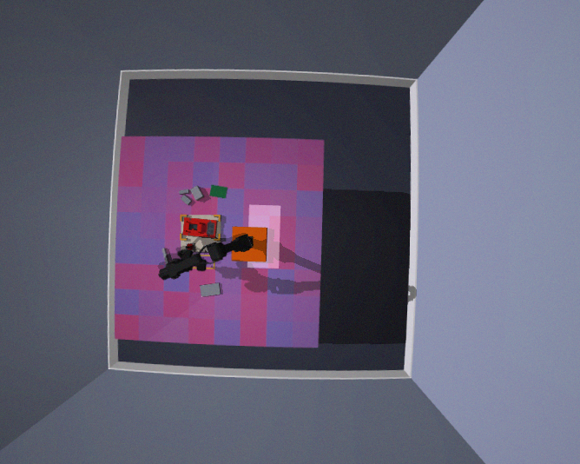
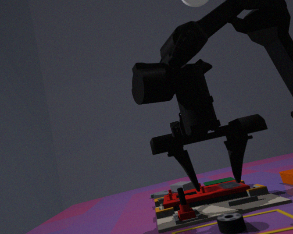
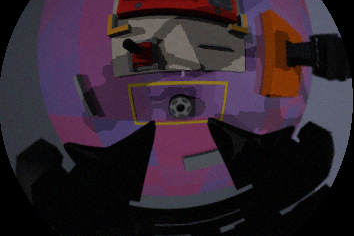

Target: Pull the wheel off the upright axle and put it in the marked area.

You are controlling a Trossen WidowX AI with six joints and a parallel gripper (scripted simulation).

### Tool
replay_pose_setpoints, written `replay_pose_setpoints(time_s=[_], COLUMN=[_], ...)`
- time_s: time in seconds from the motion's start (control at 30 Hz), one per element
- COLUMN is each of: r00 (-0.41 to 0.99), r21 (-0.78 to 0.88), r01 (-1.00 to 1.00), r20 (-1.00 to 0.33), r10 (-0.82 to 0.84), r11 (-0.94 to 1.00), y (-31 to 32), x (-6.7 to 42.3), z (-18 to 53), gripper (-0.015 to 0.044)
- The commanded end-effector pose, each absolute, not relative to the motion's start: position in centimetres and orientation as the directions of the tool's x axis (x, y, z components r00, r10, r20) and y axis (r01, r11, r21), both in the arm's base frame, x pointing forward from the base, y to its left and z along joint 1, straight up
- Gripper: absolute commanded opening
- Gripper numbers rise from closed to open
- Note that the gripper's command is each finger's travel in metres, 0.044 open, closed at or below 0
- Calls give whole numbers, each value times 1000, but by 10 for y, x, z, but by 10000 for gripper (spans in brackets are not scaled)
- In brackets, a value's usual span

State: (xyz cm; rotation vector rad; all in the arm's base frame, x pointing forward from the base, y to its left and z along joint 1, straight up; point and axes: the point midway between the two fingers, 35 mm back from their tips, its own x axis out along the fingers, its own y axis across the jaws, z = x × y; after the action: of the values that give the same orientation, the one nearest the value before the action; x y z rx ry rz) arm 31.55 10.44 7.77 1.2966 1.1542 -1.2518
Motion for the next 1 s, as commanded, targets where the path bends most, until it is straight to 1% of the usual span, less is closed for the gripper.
replay_pose_setpoints(time_s=[0.0, 0.07, 0.1, 0.37, 0.97], r00=[21, 20, 19, 14, 14], r21=[20, 19, 18, 13, 13], r01=[996, 996, 996, 996, 996], r20=[-1000, -1000, -1000, -1000, -1000], r10=[9, 9, 9, 10, 10], r11=[-91, -92, -92, -92, -92], y=[101, 96, 94, 76, 75], x=[306, 292, 285, 230, 229], z=[83, 94, 99, 127, 128], gripper=[379, 431, 440, 440, 440])
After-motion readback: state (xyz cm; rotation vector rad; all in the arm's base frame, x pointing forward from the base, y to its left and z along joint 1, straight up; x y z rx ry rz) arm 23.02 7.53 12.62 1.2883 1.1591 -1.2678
